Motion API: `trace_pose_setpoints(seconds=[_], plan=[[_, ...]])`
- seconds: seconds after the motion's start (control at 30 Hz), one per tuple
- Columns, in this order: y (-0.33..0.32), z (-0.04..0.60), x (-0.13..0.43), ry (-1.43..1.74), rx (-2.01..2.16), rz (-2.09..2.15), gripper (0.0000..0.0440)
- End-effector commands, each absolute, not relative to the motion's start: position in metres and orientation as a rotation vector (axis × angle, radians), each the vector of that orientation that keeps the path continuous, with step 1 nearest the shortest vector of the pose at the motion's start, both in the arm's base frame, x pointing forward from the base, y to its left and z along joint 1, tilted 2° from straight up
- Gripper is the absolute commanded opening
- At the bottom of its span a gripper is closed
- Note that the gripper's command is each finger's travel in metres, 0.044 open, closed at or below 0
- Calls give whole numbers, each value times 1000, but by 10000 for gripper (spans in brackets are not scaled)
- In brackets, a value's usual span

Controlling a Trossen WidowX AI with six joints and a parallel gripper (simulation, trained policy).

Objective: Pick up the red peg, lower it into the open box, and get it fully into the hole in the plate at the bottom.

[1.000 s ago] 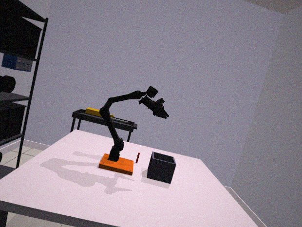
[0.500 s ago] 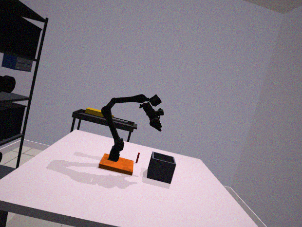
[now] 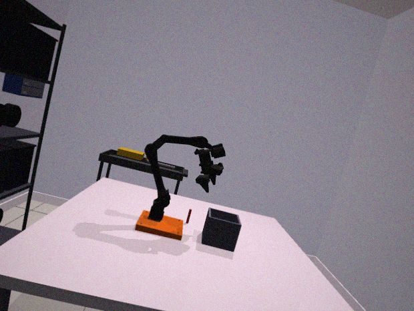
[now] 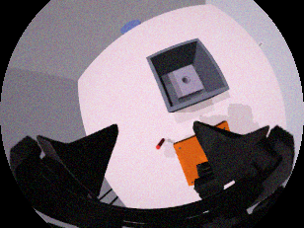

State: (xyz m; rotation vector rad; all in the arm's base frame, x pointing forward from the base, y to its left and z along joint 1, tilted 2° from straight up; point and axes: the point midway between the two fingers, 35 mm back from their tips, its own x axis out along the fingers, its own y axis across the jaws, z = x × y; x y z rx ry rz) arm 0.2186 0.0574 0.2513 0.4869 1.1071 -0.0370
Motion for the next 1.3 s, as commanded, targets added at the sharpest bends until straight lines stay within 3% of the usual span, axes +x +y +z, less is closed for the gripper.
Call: trace_pose_setpoints(seconds=[0.0,0.63,1.27], plan=[[66,237,214,1197,549,-67,440],[107,182,185,1536,781,-355,440],[123,133,164,1618,875,-679,440]])
